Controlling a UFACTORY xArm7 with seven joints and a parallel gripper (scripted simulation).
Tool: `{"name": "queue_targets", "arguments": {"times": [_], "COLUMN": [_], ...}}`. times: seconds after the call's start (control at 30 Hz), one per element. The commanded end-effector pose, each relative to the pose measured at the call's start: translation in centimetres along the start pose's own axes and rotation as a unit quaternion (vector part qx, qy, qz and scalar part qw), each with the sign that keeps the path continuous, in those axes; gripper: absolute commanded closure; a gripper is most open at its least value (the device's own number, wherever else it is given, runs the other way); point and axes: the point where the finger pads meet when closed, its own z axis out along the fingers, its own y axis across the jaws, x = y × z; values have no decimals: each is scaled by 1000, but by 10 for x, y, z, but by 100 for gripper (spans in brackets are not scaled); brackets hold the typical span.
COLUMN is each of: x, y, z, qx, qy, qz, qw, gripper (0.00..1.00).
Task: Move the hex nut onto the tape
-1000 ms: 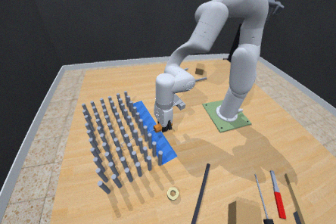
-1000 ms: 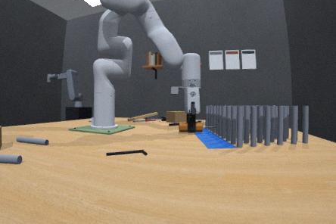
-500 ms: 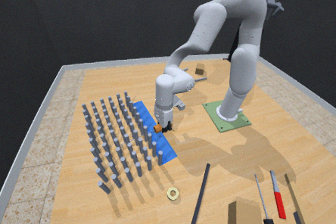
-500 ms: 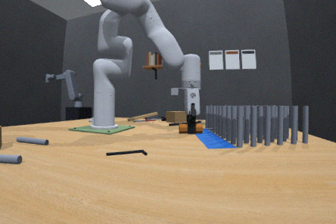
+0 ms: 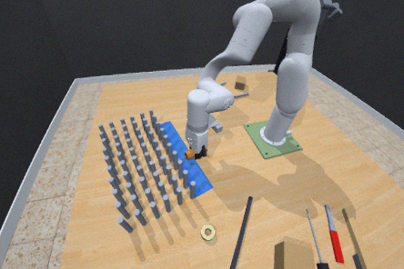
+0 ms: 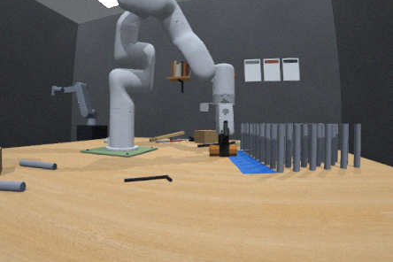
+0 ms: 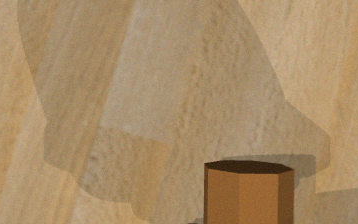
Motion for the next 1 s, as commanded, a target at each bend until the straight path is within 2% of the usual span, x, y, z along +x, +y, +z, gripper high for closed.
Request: {"name": "queue_targets", "arguments": {"times": [0.0,0.4,0.97], "x": [-1,6,36], "y": [0,0,0], "z": [-1,-1,-1], "qx": [1,1,1], "qy": [-2,-2,-2], "qz": [0,0,0], "qw": [1000,1000,1000], "gripper": [100,100,100]}}
